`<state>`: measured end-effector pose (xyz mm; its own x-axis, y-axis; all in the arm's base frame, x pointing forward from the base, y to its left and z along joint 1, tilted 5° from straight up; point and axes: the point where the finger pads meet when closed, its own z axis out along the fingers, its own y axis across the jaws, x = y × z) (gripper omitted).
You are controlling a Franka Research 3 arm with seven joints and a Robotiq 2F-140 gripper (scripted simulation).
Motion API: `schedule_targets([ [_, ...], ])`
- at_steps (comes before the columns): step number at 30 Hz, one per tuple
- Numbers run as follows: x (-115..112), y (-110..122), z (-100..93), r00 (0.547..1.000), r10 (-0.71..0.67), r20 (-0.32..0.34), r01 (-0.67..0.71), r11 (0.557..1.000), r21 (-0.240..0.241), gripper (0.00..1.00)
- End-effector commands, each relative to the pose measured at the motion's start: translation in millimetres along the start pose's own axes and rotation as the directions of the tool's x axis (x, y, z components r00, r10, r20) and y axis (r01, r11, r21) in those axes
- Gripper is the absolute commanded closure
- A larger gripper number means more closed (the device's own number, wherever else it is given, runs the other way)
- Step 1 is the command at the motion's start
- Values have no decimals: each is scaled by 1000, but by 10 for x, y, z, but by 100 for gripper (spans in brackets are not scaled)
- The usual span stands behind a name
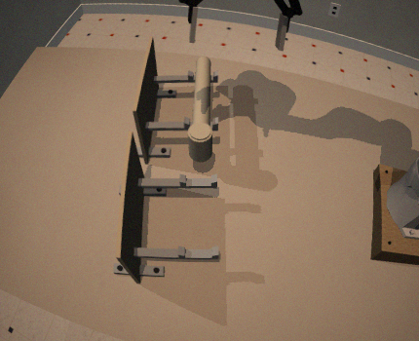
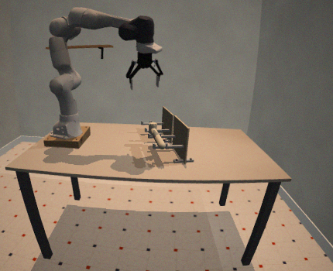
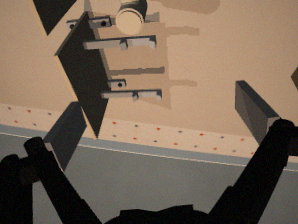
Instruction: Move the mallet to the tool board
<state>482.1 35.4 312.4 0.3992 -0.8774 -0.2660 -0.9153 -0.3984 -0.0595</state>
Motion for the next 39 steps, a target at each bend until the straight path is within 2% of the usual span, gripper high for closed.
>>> schedule_targets([
  [1,0,0,-1,1000,0,0,0,1000,0,0],
  [18,18,-5,16,1000,2,-4,-2,1000,-2,0],
  [19,120,-31,108,999,15,-29,-16,1000,-12,0],
  [20,320,-83,297,996,37,-80,-40,999,-31,0],
  [24,580,-156,561,987,57,-149,-66,997,-51,0],
  [32,1103,-352,1248,951,59,-303,-86,993,-77,0],
  [34,1103,-352,1248,951,59,-303,-86,993,-77,0],
  [35,1169,-388,1372,944,53,-325,-83,993,-79,0],
  [36,1188,-400,1411,942,51,-331,-81,994,-79,0],
  [39,1191,-401,1416,942,50,-332,-81,994,-79,0],
])
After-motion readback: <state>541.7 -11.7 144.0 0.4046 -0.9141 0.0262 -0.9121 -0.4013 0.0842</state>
